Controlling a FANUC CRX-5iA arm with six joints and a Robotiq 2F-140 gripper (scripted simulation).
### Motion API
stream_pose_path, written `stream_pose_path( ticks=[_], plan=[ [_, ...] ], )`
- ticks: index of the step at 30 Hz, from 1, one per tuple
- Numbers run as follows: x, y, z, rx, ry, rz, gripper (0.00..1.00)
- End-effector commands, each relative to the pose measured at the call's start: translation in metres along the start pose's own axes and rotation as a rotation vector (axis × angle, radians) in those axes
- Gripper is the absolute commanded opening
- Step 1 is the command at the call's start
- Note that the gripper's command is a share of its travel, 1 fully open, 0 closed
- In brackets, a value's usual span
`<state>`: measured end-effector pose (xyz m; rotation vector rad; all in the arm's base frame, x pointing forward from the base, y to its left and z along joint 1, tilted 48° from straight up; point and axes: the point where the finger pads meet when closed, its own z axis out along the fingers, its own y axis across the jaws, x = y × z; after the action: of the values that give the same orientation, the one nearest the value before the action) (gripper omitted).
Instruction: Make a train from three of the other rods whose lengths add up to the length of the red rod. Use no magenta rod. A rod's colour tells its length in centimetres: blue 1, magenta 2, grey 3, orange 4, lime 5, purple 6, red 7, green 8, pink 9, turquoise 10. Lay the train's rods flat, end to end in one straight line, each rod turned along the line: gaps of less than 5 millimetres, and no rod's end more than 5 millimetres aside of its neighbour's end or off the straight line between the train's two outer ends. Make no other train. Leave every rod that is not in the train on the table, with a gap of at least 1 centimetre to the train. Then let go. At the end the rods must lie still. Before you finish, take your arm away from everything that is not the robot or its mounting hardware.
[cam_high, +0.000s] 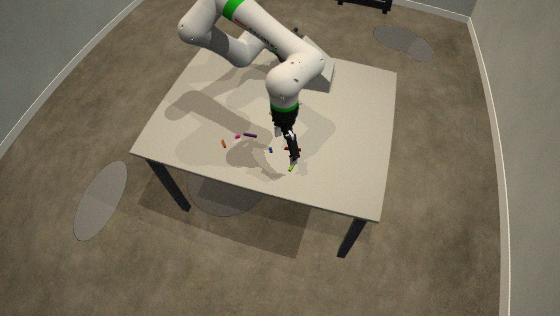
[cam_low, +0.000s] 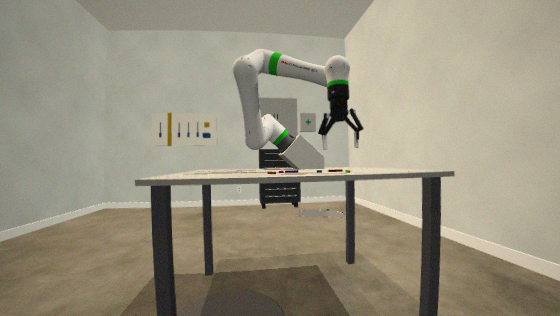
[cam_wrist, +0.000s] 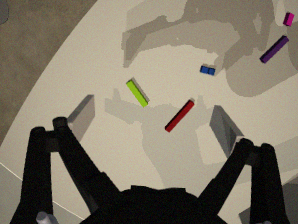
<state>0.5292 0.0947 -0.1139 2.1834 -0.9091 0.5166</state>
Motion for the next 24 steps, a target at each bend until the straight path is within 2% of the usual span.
stream_pose_path(
  ticks=[1,3,4,18,24],
  plan=[
    [-0.004,-0.006,0.002,-0.006,-0.009,-0.167,1.0],
    [-0.004,-0.006,0.002,-0.006,-0.009,-0.167,1.0],
    [-0.006,-0.01,0.003,-0.005,-0.009,-0.249,1.0],
    [-0.015,-0.024,0.007,-0.004,-0.01,-0.622,1.0],
    [-0.017,-0.026,0.008,-0.004,-0.01,-0.665,1.0]
  ],
)
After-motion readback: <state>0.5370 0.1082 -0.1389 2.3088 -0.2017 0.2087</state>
